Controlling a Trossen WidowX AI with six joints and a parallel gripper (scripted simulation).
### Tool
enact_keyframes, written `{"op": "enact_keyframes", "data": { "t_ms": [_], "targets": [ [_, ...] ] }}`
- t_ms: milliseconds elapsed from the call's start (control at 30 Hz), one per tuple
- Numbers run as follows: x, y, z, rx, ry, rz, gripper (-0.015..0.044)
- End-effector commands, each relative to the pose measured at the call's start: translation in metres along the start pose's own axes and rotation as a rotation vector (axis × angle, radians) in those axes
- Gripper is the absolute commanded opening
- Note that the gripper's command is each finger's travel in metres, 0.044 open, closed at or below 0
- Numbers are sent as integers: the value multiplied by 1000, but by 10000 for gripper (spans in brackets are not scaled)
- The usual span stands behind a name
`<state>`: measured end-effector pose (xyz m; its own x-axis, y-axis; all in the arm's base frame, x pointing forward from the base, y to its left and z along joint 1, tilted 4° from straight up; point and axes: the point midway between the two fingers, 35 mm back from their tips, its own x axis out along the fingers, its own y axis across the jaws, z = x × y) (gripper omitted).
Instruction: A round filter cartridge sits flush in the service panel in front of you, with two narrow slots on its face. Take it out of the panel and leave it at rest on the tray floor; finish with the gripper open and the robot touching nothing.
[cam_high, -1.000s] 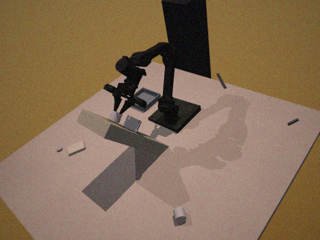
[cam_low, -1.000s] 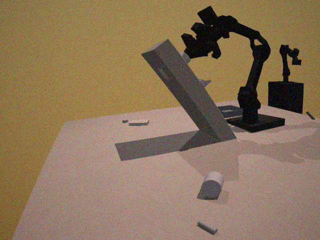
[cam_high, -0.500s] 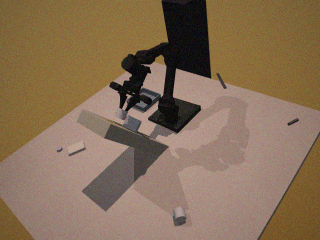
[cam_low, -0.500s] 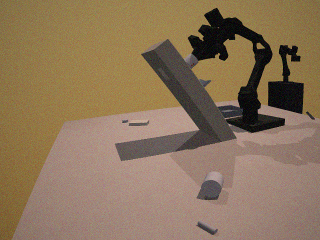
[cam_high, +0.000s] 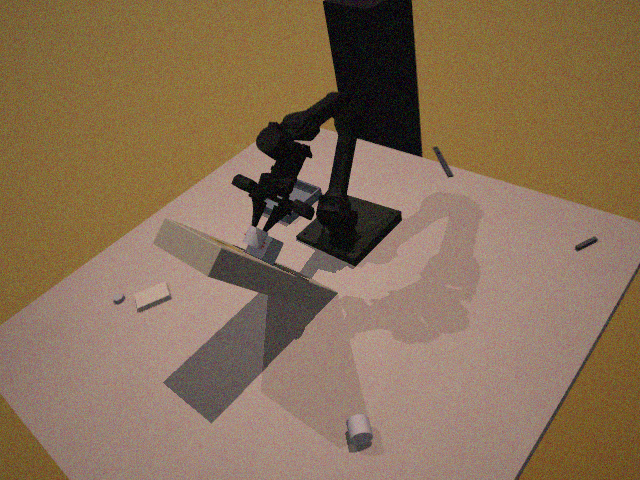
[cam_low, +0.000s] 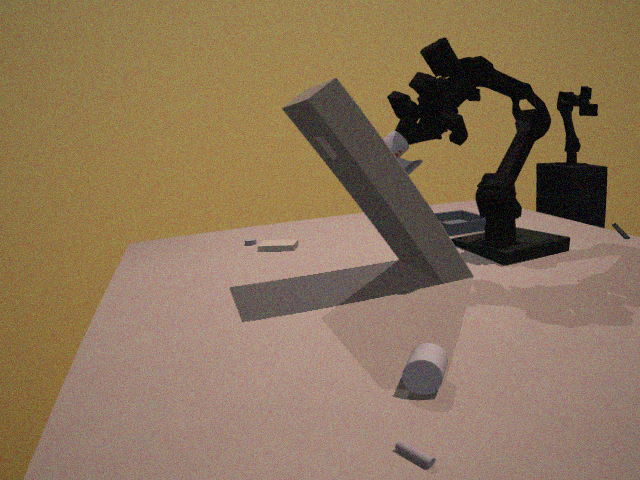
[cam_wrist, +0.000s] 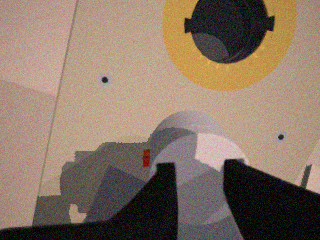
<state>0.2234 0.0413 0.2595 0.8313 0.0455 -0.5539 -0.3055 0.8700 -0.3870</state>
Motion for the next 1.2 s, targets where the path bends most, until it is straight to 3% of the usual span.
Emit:
{"op": "enact_keyframes", "data": {
  "t_ms": [0, 133, 567, 800, 933, 1167],
  "targets": [
    [0, 0, 0, 0, 0, 0, 26],
    [0, 0, 0, 0, 0, 0, 114],
    [0, 1, -5, 8, -9, -8, 114],
    [-10, -26, 58, 9, -13, -10, 114],
    [-10, -28, 64, 9, -13, -10, 114],
    [-39, -43, 98, 15, -19, -15, 298]
  ]
}}
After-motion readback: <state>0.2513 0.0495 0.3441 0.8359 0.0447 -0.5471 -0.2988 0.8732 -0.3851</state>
